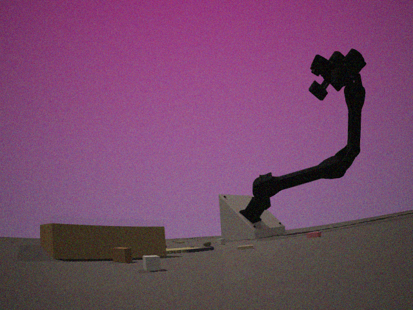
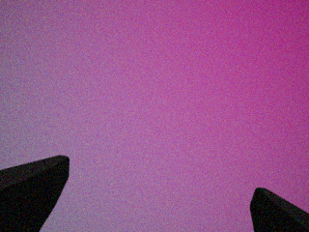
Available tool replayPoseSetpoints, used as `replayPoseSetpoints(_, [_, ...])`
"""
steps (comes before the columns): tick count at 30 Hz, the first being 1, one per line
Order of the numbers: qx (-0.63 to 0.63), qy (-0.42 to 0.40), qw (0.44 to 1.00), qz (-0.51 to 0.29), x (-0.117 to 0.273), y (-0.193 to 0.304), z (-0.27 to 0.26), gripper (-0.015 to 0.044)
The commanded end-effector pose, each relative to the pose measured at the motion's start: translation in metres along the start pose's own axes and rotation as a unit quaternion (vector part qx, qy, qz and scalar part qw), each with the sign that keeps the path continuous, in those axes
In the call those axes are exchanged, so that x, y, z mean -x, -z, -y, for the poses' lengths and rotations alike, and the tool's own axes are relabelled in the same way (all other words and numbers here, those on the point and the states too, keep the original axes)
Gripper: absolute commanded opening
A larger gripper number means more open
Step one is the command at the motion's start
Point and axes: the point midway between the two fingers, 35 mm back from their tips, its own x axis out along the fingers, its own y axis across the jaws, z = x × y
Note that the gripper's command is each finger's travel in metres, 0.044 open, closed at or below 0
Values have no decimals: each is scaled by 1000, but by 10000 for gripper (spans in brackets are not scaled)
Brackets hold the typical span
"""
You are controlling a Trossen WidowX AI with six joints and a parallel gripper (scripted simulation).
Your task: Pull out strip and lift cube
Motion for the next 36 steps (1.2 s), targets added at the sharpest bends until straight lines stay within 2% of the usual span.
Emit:
replayPoseSetpoints(1, [0,0,1000,2,0,-1,0,400])
replayPoseSetpoints(5, [-10,-1,999,52,-1,-36,-7,400])
replayPoseSetpoints(11, [-40,-29,980,192,4,-130,-37,400])
replayPoseSetpoints(20, [-105,-149,911,370,36,-260,-118,400])
replayPoseSetpoints(28, [-153,-326,799,482,92,-339,-212,400])
replayPoseSetpoints(36, [-174,-554,635,509,167,-368,-319,400])
